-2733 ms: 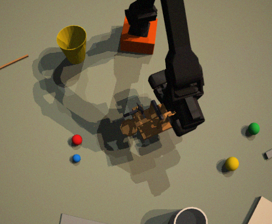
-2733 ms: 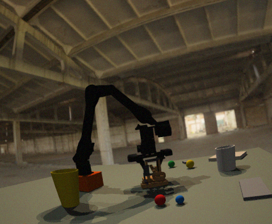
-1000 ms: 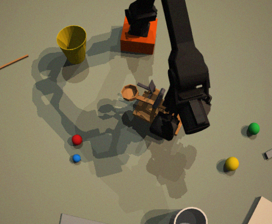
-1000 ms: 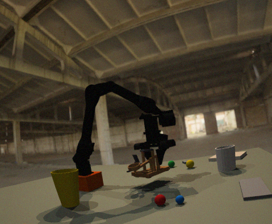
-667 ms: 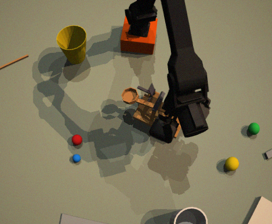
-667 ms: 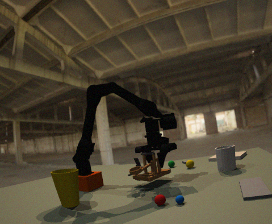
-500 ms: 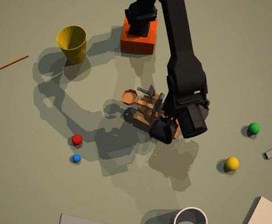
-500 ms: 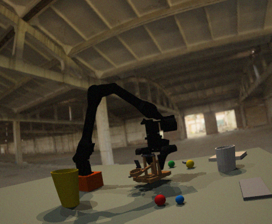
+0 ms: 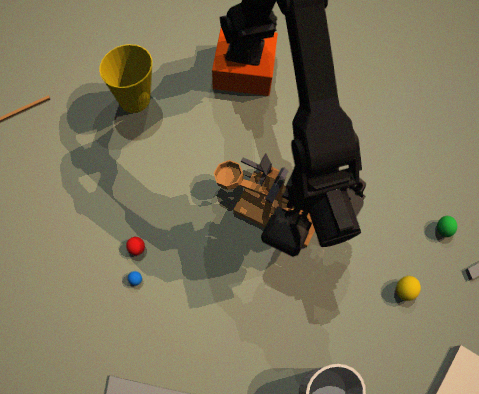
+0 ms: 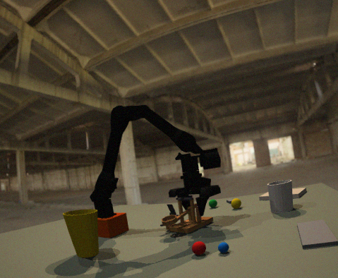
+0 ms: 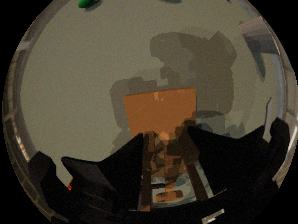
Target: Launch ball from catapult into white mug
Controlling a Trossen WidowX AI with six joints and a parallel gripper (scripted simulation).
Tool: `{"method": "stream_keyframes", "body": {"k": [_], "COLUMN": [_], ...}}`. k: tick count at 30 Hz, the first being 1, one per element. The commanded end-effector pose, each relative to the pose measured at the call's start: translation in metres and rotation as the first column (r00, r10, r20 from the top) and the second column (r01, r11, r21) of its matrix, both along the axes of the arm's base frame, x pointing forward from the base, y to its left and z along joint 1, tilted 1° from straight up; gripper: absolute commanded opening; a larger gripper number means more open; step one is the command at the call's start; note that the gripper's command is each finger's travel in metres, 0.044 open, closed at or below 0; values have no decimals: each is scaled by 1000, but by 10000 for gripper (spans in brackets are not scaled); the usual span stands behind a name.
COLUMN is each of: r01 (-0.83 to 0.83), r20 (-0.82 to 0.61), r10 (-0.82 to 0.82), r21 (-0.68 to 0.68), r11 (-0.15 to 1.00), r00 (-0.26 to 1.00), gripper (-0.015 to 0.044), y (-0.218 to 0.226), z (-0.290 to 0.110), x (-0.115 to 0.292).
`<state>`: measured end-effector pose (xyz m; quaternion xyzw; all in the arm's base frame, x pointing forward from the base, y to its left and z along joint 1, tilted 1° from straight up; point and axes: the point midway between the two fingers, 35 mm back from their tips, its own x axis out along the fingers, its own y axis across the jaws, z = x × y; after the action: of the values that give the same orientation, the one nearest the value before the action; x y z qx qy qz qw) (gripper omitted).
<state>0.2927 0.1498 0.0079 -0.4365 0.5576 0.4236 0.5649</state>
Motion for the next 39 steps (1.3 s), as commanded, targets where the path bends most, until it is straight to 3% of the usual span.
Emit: {"method": "stream_keyframes", "body": {"k": [1,2,16,19,23,25,36,39], "r01": [0,0,0,0,0,0,1,6], "r20": [1,1,1,1,1,1,4,6], "r10": [0,0,0,0,0,0,-1,-6], "r21": [1,1,1,1,2,2,-1,-2], "r11": [1000,1000,1000,1000,1000,1000,1000,1000], "r00": [1000,1000,1000,1000,1000,1000,1000,1000], "gripper": [0,0,368,440,440,440,440,440], "y": [0,0,0,2,2,1,1,1], "z": [1,1,1,24,90,101,95,78], "x": [0,0,0,3,0,-2,-3,-2]}}
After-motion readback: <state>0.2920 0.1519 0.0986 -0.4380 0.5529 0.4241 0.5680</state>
